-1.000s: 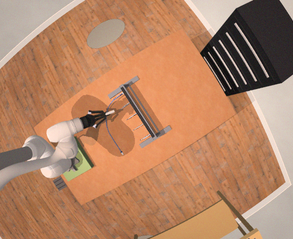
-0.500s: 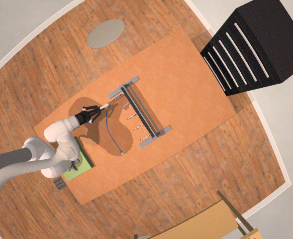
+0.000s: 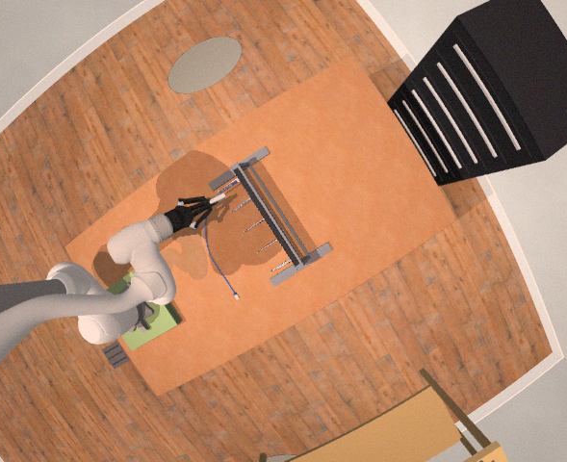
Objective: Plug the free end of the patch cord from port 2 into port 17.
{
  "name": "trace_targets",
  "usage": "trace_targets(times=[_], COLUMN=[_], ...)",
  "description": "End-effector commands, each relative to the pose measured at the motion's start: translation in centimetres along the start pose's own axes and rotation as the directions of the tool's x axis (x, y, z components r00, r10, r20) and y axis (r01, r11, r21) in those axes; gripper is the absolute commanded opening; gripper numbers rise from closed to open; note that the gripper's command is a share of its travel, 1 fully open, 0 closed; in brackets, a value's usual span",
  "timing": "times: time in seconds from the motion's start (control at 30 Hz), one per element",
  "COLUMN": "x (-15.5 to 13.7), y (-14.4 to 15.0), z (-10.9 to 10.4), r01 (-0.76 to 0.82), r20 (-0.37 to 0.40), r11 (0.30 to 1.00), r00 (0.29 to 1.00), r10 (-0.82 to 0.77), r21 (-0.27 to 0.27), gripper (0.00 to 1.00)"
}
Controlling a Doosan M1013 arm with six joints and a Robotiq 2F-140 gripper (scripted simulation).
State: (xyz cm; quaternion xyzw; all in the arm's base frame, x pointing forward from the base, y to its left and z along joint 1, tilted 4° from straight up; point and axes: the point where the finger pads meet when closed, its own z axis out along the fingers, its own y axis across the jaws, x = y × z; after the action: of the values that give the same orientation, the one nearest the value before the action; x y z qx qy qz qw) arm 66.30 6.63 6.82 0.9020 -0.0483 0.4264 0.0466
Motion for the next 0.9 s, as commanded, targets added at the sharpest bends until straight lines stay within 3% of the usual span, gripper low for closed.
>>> trace_targets(times=[0.0,0.23,0.87], x=[0.6,0.6,0.6], y=[0.0,0.0,0.0], z=[3.3,6.3,6.5], r01=[-0.008,-0.008,-0.008], r20=[-0.013,-0.013,-0.013], r11=[1.000,1.000,1.000], r00=[1.000,1.000,1.000], r10=[0.008,0.008,0.008], r21=[0.005,0.005,0.005], gripper=[0.00,0.00,0.00])
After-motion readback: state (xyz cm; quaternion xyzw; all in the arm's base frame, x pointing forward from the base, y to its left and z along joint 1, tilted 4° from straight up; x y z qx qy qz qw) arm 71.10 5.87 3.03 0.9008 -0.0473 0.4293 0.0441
